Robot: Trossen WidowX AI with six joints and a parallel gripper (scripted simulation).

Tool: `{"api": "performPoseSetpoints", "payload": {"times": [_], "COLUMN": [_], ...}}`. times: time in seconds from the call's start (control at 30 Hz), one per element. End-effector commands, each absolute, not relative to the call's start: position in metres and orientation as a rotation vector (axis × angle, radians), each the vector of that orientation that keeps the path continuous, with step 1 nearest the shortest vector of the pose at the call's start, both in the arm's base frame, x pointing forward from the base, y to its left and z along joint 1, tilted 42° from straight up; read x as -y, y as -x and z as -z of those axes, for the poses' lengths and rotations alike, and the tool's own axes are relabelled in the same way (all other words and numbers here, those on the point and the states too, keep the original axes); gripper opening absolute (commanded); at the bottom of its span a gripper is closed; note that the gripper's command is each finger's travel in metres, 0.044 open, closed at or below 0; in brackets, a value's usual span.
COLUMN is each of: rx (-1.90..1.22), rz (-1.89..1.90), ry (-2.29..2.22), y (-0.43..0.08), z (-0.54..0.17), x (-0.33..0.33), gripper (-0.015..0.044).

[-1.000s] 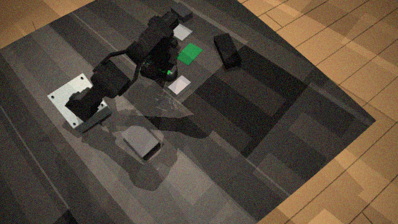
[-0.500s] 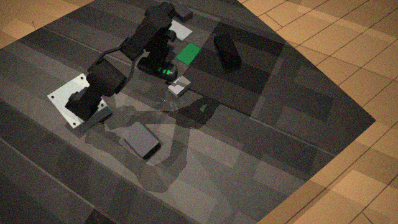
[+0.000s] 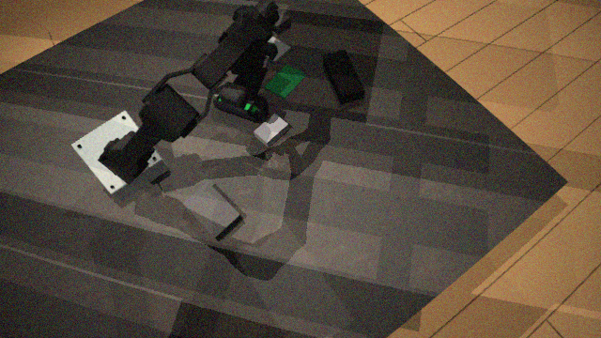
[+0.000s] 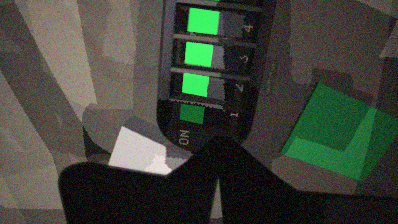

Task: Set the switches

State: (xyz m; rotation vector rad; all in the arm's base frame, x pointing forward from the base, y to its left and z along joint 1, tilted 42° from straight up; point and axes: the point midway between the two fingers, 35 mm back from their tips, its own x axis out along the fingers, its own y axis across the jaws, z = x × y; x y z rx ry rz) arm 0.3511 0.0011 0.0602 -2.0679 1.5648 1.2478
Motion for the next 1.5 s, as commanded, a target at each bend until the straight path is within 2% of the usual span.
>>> {"api": "performPoseSetpoints", "payload": {"times": [0.0, 1.03, 1.23, 1.37, 1.47], "rx": [-1.569, -1.57, -1.568, -1.568, -1.566], "rz": [-1.248, -1.247, -1.249, -1.249, -1.252], "ry": [2.073, 2.074, 2.073, 2.073, 2.071], "y": [-0.352, -0.354, -0.352, -0.35, -0.326], "z": [-0.056, -0.031, -0.064, -0.063, -0.045], "x": [0.003, 0.025, -0.005, -0.007, -0.03], "gripper": [0.0, 0.0, 0.0, 0.0, 0.0]}}
